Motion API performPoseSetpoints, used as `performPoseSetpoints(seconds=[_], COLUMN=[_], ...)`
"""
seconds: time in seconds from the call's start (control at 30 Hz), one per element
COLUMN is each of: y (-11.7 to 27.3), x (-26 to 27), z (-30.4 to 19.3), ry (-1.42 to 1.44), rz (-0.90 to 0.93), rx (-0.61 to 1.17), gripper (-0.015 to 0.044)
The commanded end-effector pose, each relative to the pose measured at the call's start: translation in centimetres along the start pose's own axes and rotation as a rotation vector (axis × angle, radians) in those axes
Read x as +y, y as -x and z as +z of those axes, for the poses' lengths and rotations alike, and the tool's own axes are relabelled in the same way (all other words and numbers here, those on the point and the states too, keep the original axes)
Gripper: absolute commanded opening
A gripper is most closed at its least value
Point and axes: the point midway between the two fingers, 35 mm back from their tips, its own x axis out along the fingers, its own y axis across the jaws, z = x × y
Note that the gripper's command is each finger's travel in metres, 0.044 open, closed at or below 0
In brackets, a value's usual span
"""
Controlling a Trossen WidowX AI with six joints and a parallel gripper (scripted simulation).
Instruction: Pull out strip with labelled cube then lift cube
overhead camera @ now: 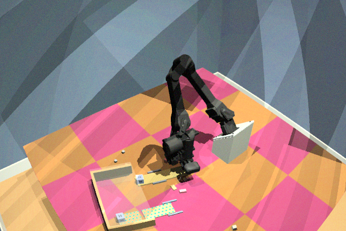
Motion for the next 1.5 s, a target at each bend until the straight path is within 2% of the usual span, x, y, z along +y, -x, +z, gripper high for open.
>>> performPoseSetpoints(seconds=[0.0,0.53,1.47], y=[-0.4,-0.3,-0.3], x=[-0.2,-0.1,-0.1], z=[-1.5,-3.8,-3.8], ry=[0.009,0.01,0.01], rz=[-0.007,-0.007,-0.007], rx=[0.027,0.028,0.028], gripper=[0.0,0.0,0.0])
